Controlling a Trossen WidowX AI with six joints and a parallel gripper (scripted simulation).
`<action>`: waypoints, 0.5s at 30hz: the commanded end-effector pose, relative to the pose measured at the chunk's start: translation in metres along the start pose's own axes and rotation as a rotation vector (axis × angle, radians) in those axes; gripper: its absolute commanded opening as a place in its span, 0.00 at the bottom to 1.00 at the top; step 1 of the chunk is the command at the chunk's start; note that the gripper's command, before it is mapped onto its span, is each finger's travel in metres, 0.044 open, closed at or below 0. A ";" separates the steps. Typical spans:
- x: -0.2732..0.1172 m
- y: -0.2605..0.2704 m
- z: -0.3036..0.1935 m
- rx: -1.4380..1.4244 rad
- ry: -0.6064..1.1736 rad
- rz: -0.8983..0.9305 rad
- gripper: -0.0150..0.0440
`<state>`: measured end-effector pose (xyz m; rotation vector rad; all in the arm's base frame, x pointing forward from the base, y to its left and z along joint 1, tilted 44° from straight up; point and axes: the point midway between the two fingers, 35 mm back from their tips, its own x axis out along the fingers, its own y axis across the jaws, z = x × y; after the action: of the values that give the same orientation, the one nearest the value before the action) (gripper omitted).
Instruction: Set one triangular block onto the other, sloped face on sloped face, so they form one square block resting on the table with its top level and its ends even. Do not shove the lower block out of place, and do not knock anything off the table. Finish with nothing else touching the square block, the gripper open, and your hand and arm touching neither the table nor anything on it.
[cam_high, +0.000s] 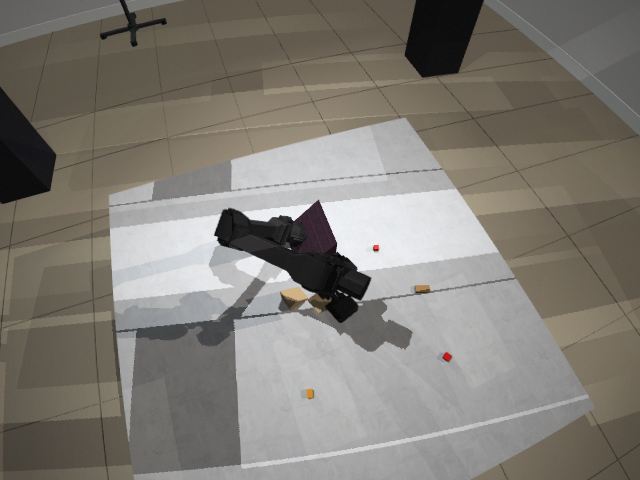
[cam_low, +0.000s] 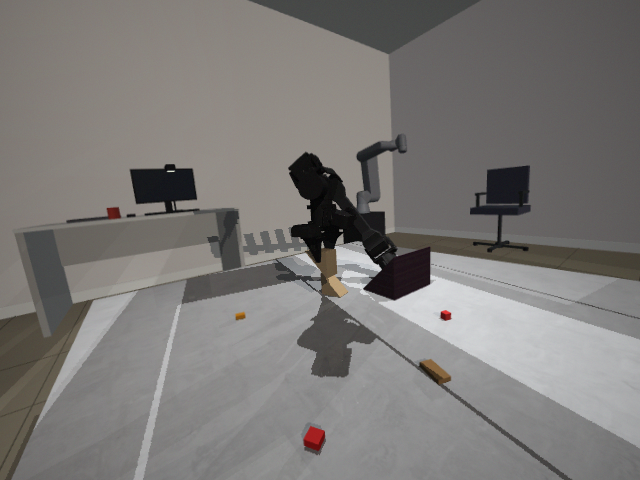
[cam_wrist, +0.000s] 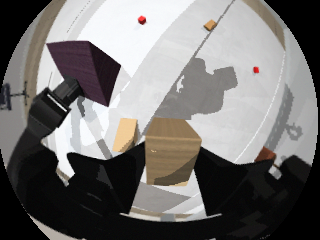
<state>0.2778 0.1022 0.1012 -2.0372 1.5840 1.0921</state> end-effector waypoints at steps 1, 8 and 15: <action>-0.007 0.014 0.006 -0.003 -0.009 -0.006 0.25; -0.021 0.043 0.015 -0.012 -0.020 -0.030 0.25; -0.030 0.075 0.023 -0.022 -0.030 -0.053 0.25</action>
<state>0.2091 0.1146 0.1203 -2.0576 1.5079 1.1144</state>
